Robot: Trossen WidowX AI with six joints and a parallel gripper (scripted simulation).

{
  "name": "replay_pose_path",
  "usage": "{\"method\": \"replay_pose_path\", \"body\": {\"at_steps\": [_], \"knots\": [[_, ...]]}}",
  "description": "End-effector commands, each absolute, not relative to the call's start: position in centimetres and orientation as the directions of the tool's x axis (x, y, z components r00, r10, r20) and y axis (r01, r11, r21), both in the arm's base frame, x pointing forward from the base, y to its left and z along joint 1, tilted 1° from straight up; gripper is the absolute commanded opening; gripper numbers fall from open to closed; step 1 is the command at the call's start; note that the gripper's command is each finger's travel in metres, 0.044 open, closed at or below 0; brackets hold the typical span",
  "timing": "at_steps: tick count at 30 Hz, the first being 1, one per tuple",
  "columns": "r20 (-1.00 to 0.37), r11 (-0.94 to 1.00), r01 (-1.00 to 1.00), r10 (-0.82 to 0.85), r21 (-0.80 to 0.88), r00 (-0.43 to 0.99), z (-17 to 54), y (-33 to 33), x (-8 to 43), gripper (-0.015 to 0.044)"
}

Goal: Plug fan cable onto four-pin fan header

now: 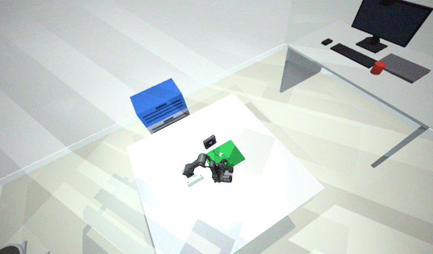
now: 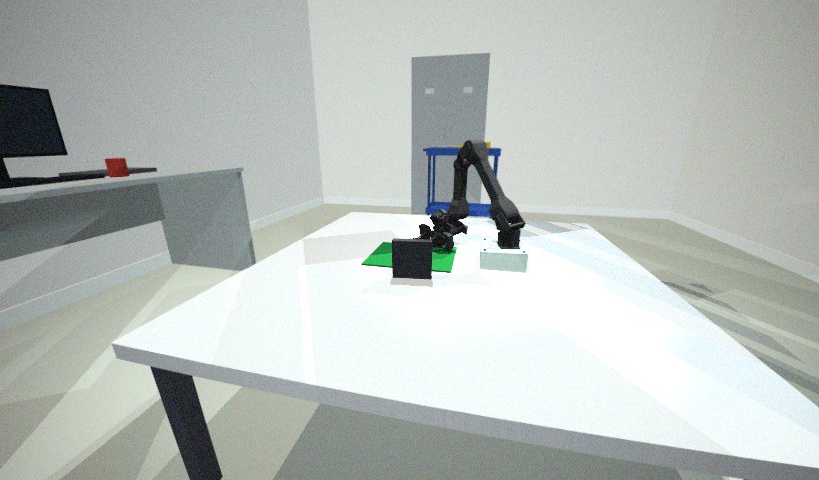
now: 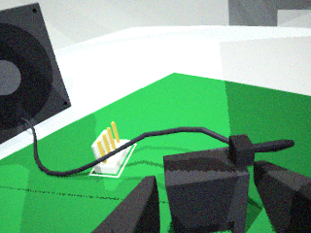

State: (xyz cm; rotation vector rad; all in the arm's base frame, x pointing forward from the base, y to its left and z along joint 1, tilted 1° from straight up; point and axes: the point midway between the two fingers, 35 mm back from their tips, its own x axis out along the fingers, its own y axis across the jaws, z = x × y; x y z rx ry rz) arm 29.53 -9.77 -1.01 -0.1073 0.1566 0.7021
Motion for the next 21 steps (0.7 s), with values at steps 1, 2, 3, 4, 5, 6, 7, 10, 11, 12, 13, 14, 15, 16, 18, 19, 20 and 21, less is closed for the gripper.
{"method": "replay_pose_path", "body": {"at_steps": [1, 2, 3, 4, 5, 6, 7, 10, 11, 12, 13, 14, 15, 16, 18, 19, 20, 21], "knots": [[-0.179, 0.759, -0.650, 0.634, -0.046, 0.752, -1.0, -9.8, 29.5, 0.0205], [-0.179, 0.759, -0.650, 0.634, -0.046, 0.752, -1.0, -9.8, 29.5, 0.0205], [-0.179, 0.759, -0.650, 0.634, -0.046, 0.752, -1.0, -9.8, 29.5, 0.0205], [-0.179, 0.759, -0.650, 0.634, -0.046, 0.752, -1.0, -9.8, 29.5, 0.0205], [-0.180, 0.759, -0.650, 0.633, -0.046, 0.753, -1.0, -9.8, 29.5, 0.0205], [-0.182, 0.760, -0.649, 0.632, -0.046, 0.753, -1.0, -9.9, 29.5, 0.0205], [-0.185, 0.761, -0.647, 0.630, -0.046, 0.754, -1.1, -10.0, 29.4, 0.0205], [-0.196, 0.765, -0.642, 0.623, -0.047, 0.757, -1.3, -10.5, 29.1, 0.0205], [-0.199, 0.766, -0.641, 0.621, -0.047, 0.758, -1.3, -10.6, 29.0, 0.0205], [-0.203, 0.767, -0.639, 0.619, -0.047, 0.758, -1.3, -10.8, 28.9, 0.0205], [-0.206, 0.768, -0.638, 0.618, -0.047, 0.759, -1.4, -10.9, 28.8, 0.0205], [-0.209, 0.769, -0.637, 0.616, -0.048, 0.759, -1.4, -11.0, 28.6, 0.0205], [-0.212, 0.770, -0.636, 0.615, -0.048, 0.760, -1.4, -11.2, 28.5, 0.0205], [-0.215, 0.771, -0.635, 0.613, -0.048, 0.760, -1.4, -11.3, 28.4, 0.0205], [-0.221, 0.772, -0.634, 0.611, -0.048, 0.760, -1.4, -11.6, 28.2, 0.0205], [-0.224, 0.773, -0.633, 0.610, -0.048, 0.761, -1.4, -11.7, 28.0, 0.0205], [-0.226, 0.773, -0.633, 0.609, -0.048, 0.761, -1.4, -11.8, 27.9, 0.0205], [-0.229, 0.773, -0.632, 0.608, -0.048, 0.761, -1.4, -11.9, 27.8, 0.0205]]}}
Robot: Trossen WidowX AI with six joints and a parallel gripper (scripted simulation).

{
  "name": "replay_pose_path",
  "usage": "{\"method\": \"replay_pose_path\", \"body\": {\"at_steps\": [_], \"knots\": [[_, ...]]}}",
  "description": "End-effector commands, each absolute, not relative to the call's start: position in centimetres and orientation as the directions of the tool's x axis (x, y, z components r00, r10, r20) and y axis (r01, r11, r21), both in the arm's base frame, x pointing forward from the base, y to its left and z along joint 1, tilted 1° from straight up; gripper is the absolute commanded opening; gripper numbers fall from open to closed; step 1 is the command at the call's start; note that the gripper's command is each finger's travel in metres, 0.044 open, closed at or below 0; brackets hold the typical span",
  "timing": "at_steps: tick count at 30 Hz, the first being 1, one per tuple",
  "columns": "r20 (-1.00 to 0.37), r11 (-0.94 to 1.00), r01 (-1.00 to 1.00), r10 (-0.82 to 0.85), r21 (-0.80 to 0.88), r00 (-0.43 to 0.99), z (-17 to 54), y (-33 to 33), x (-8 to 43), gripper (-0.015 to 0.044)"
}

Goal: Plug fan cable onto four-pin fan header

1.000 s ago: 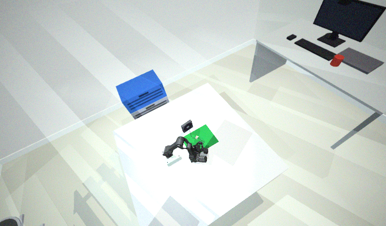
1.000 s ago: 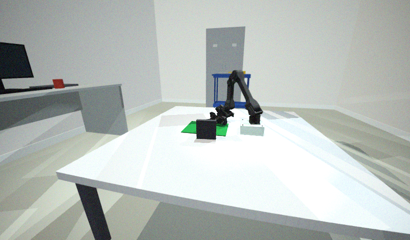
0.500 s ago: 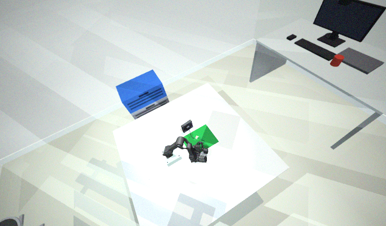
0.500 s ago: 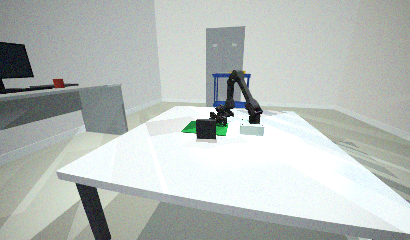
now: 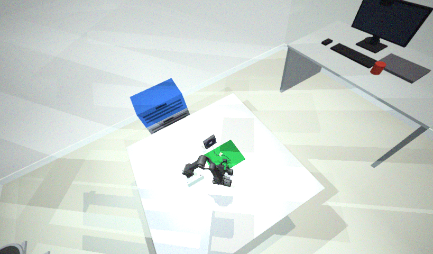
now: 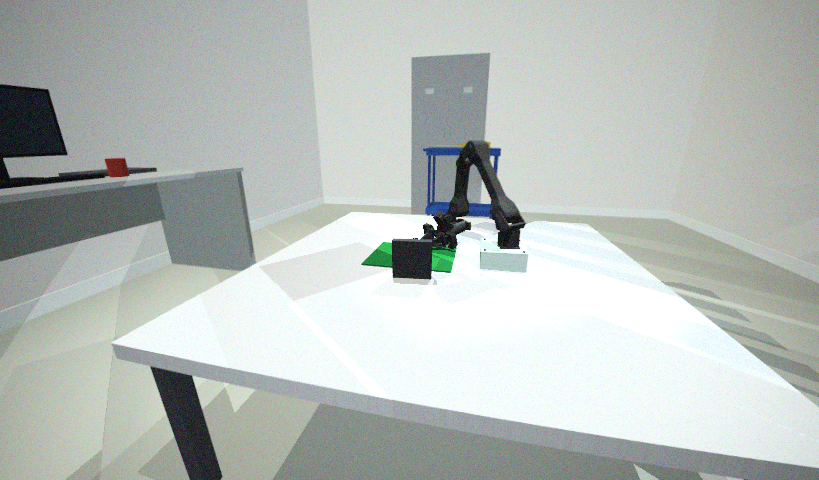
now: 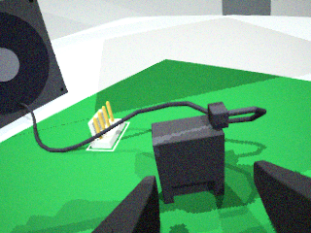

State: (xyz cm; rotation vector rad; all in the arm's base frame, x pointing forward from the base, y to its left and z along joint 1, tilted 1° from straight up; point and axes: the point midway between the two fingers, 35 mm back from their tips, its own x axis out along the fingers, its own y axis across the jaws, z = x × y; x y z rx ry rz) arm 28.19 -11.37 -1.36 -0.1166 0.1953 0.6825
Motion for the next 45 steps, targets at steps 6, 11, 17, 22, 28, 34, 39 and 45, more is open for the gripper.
{"method": "replay_pose_path", "body": {"at_steps": [6, 11, 17, 22, 28, 34, 39, 45], "knots": [[-0.240, 0.774, -0.631, 0.605, -0.047, 0.759, -1.1, -12.6, 27.0, 0.0205], [-0.246, 0.773, -0.633, 0.605, -0.045, 0.757, -0.7, -13.0, 26.3, 0.0205], [-0.247, 0.770, -0.636, 0.609, -0.044, 0.754, 0.0, -13.6, 25.4, 0.0205], [-0.242, 0.768, -0.640, 0.613, -0.042, 0.752, 0.8, -14.0, 24.7, 0.0205], [-0.231, 0.764, -0.644, 0.620, -0.042, 0.750, 1.9, -14.5, 23.9, 0.0205], [-0.212, 0.761, -0.648, 0.627, -0.043, 0.750, 3.3, -15.0, 23.1, 0.0205], [-0.191, 0.759, -0.650, 0.632, -0.045, 0.751, 4.6, -15.5, 22.5, 0.0205], [-0.237, 0.712, -0.702, 0.680, -0.012, 0.694, 4.6, -14.6, 22.5, 0.0205]]}}
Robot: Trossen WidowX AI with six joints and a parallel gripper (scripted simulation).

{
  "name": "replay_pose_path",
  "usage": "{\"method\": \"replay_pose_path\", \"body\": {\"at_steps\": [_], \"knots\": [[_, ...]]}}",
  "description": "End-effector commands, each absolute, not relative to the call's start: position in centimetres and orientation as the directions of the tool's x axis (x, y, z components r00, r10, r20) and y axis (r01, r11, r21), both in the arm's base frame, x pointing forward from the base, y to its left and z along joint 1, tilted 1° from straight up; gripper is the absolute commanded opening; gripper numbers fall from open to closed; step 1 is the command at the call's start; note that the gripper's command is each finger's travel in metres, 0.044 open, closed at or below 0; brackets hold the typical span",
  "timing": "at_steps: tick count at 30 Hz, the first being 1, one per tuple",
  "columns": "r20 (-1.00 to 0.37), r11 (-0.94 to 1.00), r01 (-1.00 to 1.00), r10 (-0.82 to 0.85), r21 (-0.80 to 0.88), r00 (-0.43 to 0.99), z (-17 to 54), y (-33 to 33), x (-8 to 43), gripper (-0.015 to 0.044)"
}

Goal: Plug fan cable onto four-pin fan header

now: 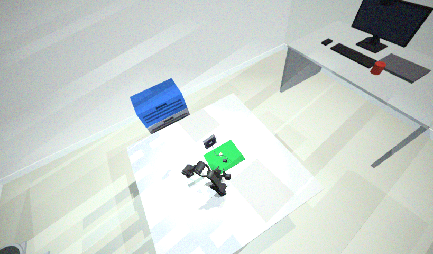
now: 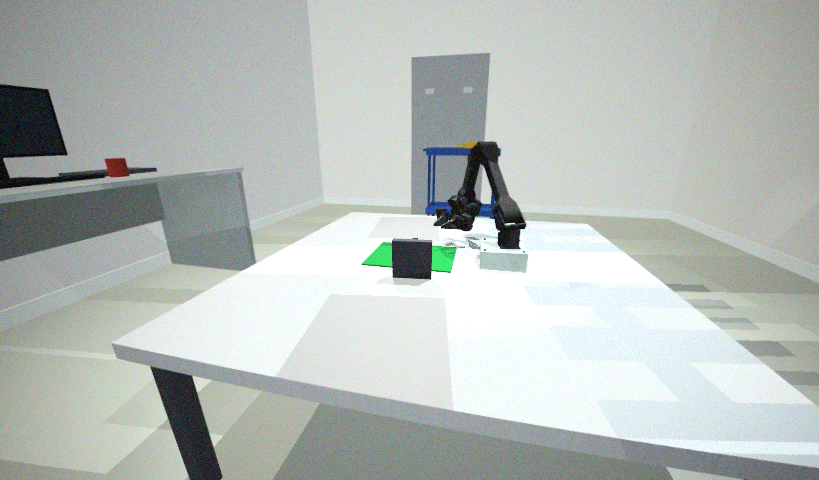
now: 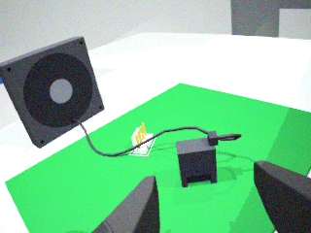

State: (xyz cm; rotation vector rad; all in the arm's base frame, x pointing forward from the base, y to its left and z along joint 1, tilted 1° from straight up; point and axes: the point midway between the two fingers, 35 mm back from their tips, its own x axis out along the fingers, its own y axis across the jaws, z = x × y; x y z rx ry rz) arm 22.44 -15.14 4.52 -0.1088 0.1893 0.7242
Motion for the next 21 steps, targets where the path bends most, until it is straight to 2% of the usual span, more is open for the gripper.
{"method": "replay_pose_path", "body": {"at_steps": [1, 11, 21], "knots": [[-0.252, 0.699, -0.715, 0.691, -0.002, 0.677, 4.6, -14.3, 22.5, 0.0205], [-0.417, 0.576, -0.810, 0.766, 0.108, 0.489, 4.0, -12.1, 22.4, 0.0205], [-0.597, 0.506, -0.836, 0.744, 0.211, 0.299, 3.5, -10.9, 22.2, 0.0205]]}}
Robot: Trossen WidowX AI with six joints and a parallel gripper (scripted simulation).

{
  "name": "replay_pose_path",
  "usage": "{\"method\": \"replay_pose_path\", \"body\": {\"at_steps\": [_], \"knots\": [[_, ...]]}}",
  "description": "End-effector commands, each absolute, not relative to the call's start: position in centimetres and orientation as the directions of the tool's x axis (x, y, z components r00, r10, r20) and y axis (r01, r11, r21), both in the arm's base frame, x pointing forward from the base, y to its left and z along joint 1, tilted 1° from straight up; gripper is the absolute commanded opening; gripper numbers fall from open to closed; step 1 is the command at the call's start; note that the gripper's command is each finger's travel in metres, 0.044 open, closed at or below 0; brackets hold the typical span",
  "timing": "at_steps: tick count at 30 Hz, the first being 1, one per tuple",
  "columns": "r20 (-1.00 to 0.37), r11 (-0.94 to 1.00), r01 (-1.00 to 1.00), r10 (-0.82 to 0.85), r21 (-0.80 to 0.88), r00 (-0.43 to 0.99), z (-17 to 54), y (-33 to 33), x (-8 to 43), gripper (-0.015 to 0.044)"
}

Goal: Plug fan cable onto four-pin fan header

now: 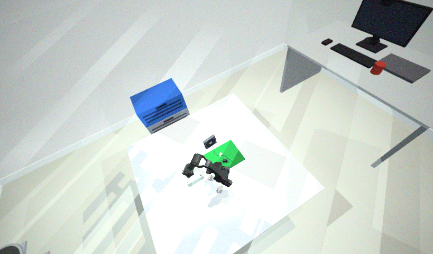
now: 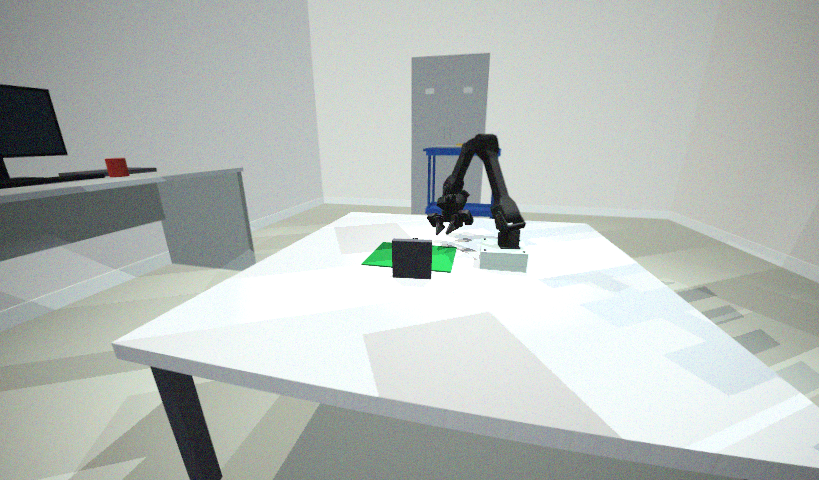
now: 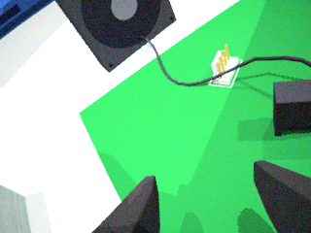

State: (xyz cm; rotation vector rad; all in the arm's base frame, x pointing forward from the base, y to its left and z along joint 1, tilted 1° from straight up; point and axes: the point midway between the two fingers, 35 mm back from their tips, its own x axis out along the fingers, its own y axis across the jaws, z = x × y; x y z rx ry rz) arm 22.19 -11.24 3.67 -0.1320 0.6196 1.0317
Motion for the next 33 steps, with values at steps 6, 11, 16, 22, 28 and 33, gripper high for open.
{"method": "replay_pose_path", "body": {"at_steps": [6, 11, 16, 22, 28, 33], "knots": [[-0.699, 0.502, -0.827, 0.686, 0.253, 0.202, 3.2, -10.7, 22.2, 0.0205], [-0.776, 0.519, -0.811, 0.616, 0.270, 0.136, 3.2, -10.8, 22.3, 0.0205], [-0.844, 0.551, -0.790, 0.530, 0.267, 0.084, 3.2, -11.0, 22.5, 0.0205], [-0.912, 0.604, -0.761, 0.409, 0.237, 0.041, 3.6, -11.4, 23.0, 0.0205], [-0.961, 0.665, -0.726, 0.275, 0.174, 0.022, 4.2, -11.9, 23.7, 0.0205], [-0.987, 0.715, -0.692, 0.157, 0.098, 0.023, 5.0, -12.3, 24.4, 0.0205]]}}
